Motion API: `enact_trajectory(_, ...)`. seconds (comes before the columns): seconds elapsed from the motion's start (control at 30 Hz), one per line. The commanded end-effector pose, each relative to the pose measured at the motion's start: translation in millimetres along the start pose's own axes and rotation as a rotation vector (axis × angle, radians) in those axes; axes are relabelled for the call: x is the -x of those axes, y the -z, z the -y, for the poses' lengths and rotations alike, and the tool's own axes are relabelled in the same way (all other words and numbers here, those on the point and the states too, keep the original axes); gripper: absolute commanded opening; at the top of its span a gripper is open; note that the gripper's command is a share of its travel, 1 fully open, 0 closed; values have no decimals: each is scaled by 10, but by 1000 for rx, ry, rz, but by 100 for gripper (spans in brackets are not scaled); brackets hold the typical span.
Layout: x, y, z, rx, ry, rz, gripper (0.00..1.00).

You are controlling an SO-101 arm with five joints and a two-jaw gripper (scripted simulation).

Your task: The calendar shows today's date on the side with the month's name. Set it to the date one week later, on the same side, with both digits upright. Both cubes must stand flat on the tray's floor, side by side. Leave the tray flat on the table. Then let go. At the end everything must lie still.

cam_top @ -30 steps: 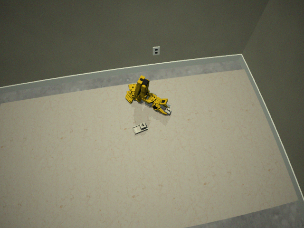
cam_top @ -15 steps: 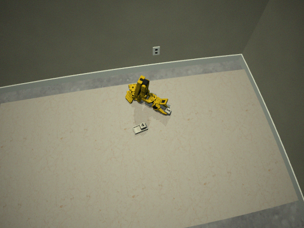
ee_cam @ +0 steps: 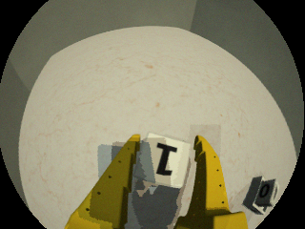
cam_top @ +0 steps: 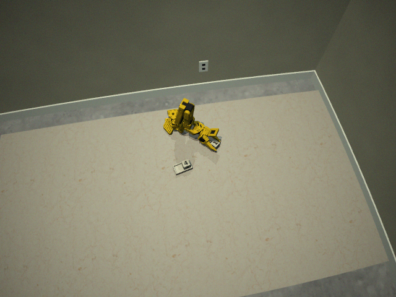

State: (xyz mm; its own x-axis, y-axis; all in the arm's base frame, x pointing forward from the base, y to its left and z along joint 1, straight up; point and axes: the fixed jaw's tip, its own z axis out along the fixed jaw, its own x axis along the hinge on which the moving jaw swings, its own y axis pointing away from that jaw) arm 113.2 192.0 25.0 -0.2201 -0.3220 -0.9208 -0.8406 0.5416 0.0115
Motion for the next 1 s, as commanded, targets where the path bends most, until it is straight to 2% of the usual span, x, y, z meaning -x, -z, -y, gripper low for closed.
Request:
enact_trajectory(0.0, 70, -20, 14, -6, -15, 37, 31)
enact_trajectory(0.23, 70, -20, 14, -6, -15, 37, 35)
enact_trajectory(0.6, 72, -13, 12, -4, -57, 40, 36)
enact_trajectory(0.73, 81, 13, 4, 4, -207, 50, 36)
enact_trajectory(0.93, 108, 85, -6, 29, -583, 68, 36)
enact_trajectory(0.97, 108, 85, -6, 29, -583, 68, 36)
